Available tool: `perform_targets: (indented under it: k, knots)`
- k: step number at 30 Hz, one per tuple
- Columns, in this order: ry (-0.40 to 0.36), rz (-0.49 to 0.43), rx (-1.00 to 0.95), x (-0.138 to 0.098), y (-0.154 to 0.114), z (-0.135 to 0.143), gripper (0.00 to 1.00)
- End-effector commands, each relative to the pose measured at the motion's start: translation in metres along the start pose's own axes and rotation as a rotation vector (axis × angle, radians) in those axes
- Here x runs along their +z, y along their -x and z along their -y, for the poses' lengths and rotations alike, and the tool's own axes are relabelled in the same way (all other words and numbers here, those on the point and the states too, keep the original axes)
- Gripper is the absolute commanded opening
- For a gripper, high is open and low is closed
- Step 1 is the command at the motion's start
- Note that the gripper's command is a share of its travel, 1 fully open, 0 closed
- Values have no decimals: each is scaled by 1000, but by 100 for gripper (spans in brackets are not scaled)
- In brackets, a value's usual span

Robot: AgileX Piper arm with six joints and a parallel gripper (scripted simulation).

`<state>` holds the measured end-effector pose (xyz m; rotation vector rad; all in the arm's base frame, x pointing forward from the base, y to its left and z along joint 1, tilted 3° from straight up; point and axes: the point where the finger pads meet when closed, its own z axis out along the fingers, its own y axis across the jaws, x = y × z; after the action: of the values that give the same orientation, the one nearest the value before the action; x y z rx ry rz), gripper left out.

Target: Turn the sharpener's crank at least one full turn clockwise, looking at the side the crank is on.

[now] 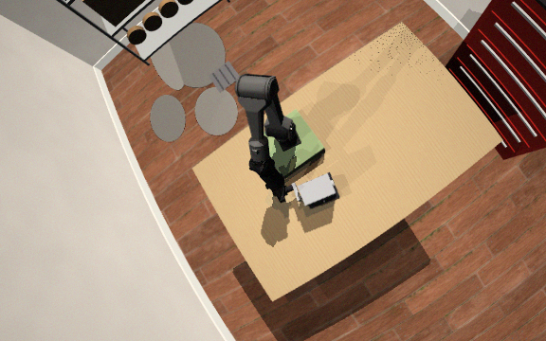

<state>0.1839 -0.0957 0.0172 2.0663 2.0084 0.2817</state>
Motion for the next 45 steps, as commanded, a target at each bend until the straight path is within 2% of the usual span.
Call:
perform_targets:
  k: [1, 45]
  knots:
    - [3, 3, -1, -3, 1, -1, 20]
    - [2, 2, -1, -35, 0, -21, 20]
